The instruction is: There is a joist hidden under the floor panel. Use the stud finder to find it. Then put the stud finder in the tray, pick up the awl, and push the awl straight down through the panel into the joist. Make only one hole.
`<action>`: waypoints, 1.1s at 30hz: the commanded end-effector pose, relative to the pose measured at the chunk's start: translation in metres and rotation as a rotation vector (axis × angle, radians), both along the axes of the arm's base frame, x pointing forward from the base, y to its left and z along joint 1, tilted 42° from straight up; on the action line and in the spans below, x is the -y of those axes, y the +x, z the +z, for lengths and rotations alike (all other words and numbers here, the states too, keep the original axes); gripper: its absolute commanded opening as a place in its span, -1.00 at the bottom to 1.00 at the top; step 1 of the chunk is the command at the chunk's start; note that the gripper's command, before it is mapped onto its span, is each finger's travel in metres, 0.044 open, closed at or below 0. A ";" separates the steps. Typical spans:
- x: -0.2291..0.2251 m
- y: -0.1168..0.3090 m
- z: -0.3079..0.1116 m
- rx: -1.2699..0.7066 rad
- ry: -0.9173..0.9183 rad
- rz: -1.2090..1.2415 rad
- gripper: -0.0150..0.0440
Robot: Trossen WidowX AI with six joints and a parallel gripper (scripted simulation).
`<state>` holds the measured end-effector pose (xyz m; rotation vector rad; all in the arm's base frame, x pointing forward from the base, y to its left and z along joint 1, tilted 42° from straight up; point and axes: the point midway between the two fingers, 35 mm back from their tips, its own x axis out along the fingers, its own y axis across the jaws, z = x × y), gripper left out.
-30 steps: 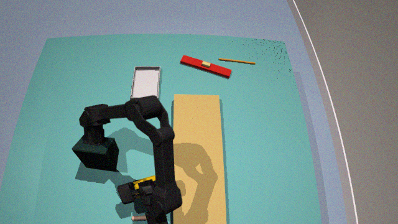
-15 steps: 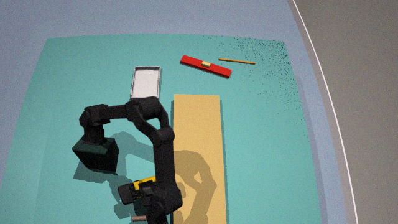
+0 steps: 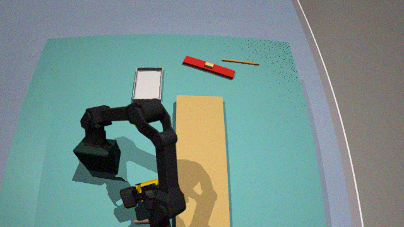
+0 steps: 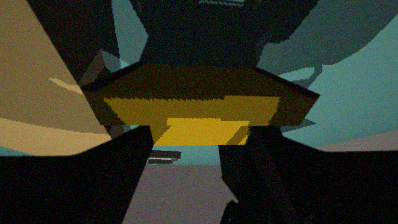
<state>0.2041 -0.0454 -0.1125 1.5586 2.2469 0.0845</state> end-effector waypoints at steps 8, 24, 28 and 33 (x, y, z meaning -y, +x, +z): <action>0.003 0.004 -0.007 0.014 -0.024 -0.004 0.79; 0.005 0.006 -0.009 0.014 -0.024 -0.004 0.79; 0.006 0.006 -0.009 0.014 -0.024 -0.004 0.79; 0.008 0.008 -0.011 0.014 -0.024 -0.004 0.79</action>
